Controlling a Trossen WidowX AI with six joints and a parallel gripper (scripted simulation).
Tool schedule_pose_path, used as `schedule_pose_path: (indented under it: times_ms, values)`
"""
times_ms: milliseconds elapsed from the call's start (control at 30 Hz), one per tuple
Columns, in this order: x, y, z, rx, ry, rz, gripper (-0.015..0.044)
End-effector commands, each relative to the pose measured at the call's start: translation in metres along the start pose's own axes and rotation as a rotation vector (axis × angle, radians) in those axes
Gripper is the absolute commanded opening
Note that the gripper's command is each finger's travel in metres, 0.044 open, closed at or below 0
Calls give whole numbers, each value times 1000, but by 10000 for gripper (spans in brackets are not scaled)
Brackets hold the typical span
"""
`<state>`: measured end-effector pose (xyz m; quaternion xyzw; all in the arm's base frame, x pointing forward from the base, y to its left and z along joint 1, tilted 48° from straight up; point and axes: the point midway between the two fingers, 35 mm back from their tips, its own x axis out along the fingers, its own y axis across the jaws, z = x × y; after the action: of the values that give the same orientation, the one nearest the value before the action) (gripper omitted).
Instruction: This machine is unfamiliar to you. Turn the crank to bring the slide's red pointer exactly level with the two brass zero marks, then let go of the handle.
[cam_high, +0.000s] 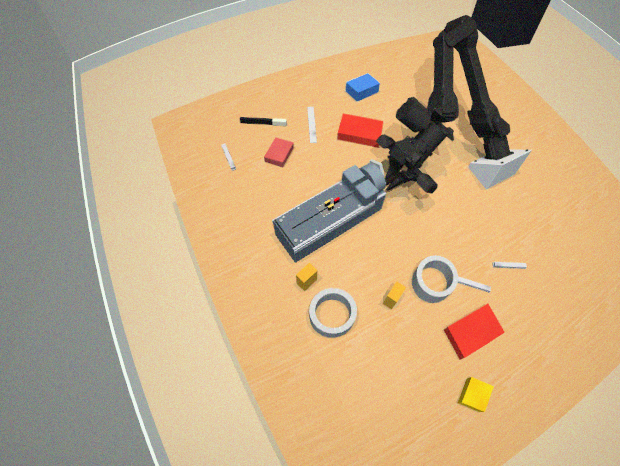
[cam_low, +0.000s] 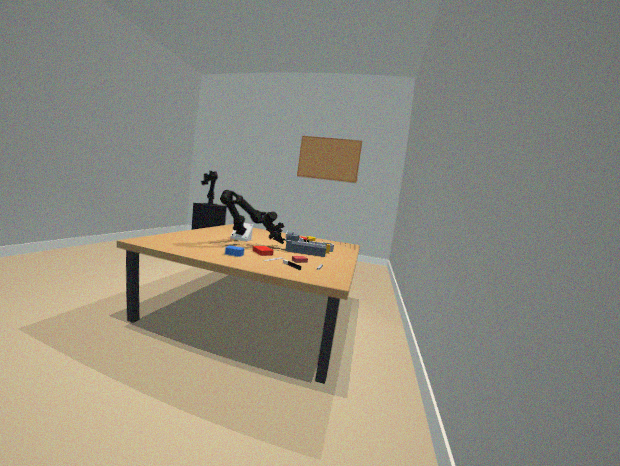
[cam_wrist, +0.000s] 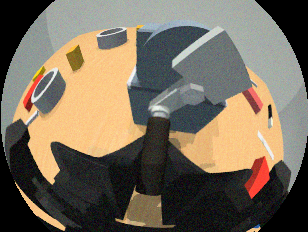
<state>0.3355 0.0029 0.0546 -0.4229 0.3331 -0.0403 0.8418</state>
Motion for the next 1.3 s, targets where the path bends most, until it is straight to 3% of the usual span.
schedule_pose_path:
  times_ms: [0,1267]
  values:
    - [3,-8,-3,6,7,-7,0]
    - [3,-21,-3,5,7,-8,0]
